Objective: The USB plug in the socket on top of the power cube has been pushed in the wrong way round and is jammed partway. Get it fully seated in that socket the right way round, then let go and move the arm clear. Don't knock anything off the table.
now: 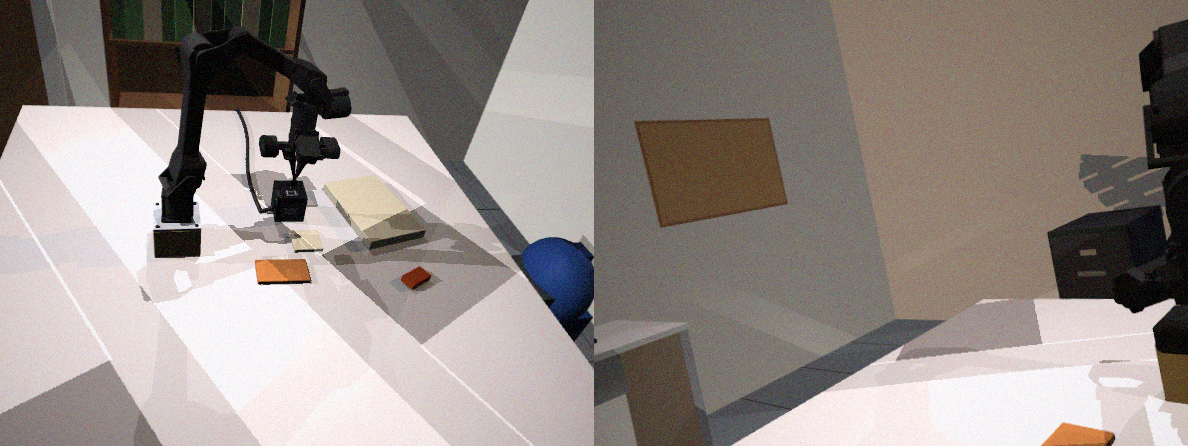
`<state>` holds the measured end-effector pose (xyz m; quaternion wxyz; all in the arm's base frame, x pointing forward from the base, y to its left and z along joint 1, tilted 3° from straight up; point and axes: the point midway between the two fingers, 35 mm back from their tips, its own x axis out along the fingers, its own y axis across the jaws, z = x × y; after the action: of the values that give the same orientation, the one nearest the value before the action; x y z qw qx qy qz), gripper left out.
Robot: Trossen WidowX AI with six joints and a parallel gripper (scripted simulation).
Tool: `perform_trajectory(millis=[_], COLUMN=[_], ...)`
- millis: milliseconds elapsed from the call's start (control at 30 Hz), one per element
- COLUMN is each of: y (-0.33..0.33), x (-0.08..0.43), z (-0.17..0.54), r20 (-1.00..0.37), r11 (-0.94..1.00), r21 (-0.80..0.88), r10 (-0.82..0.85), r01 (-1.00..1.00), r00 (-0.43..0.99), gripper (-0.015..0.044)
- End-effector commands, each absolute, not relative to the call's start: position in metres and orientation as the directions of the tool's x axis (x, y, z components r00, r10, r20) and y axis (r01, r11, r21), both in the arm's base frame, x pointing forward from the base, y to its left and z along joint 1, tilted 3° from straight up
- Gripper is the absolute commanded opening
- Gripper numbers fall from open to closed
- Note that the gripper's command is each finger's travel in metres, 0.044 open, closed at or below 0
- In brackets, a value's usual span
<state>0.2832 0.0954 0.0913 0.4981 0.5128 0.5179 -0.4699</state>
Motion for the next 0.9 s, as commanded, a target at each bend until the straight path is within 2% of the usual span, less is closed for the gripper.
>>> perform_trajectory(millis=[0,867], y=[0.0951,0.0948], x=[0.2827,0.2825], z=[0.0899,0.0868], r20=[-0.998,-0.998], r11=[0.033,0.032], r21=[0.022,0.022], r10=[0.063,0.062], r01=[0.999,0.999], r00=[0.020,0.020], gripper=[0.0000,0.0000])
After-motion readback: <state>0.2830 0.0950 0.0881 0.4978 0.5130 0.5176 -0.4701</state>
